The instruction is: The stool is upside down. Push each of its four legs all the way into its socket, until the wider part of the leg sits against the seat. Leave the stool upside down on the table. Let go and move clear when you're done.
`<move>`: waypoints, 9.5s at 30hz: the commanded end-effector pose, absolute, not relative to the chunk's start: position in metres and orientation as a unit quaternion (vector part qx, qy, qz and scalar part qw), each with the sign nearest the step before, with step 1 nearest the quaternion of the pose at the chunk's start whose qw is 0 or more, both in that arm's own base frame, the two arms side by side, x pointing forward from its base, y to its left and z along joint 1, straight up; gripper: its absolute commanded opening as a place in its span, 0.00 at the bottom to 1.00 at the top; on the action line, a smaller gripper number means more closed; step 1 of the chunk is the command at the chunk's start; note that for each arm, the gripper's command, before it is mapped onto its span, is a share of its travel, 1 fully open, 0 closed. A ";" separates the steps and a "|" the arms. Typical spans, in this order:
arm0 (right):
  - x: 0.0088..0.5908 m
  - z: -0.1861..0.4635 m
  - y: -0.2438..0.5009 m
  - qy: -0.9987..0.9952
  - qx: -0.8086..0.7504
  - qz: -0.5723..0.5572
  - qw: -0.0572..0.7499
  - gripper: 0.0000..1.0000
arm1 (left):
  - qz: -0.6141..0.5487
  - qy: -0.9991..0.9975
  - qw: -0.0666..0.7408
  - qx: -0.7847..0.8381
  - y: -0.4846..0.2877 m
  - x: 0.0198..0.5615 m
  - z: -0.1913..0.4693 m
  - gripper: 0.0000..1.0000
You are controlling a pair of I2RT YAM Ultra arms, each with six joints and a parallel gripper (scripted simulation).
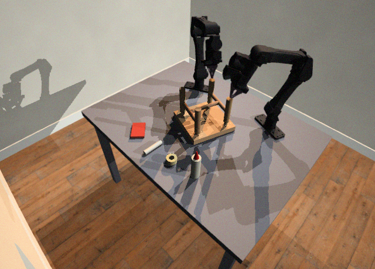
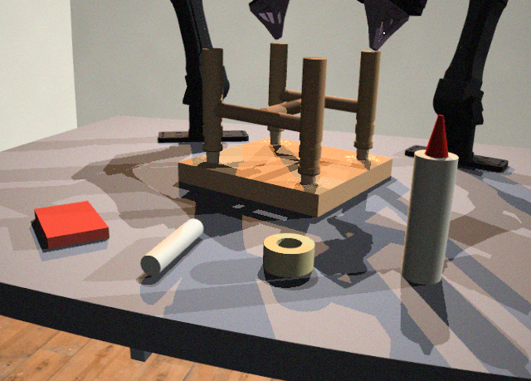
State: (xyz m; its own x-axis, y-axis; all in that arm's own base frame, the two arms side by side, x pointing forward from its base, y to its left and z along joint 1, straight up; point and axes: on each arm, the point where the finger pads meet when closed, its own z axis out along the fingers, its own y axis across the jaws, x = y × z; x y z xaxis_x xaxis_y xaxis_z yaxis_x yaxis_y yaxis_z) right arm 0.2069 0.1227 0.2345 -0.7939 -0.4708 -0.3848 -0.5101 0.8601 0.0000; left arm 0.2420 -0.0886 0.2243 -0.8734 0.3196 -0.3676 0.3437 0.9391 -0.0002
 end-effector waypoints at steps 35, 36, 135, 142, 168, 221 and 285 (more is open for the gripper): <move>0.192 0.198 0.115 0.956 -0.263 0.036 0.124 0.00 | -0.023 0.977 0.118 0.174 -0.084 0.225 0.193 0.00; 0.189 0.197 0.113 0.957 -0.263 0.033 0.116 0.00 | -0.022 0.978 0.113 0.174 -0.083 0.224 0.192 0.00; 0.154 0.160 0.096 0.958 -0.267 0.039 0.101 0.00 | -0.035 0.974 0.128 0.184 -0.073 0.192 0.162 0.00; 0.144 0.151 0.090 0.961 -0.267 0.029 0.070 0.00 | -0.030 0.977 0.100 0.184 -0.068 0.179 0.151 0.00; 0.177 0.197 0.113 0.942 -0.270 0.068 0.188 0.00 | -0.064 0.948 0.250 0.184 -0.086 0.222 0.250 0.00; 0.174 0.242 0.100 0.945 -0.253 0.060 0.197 0.00 | -0.058 0.948 0.261 0.173 -0.083 0.231 0.261 0.00; 0.316 0.254 0.006 0.980 -0.010 -0.001 0.199 0.00 | -0.024 0.966 0.236 0.108 -0.090 0.411 0.245 0.00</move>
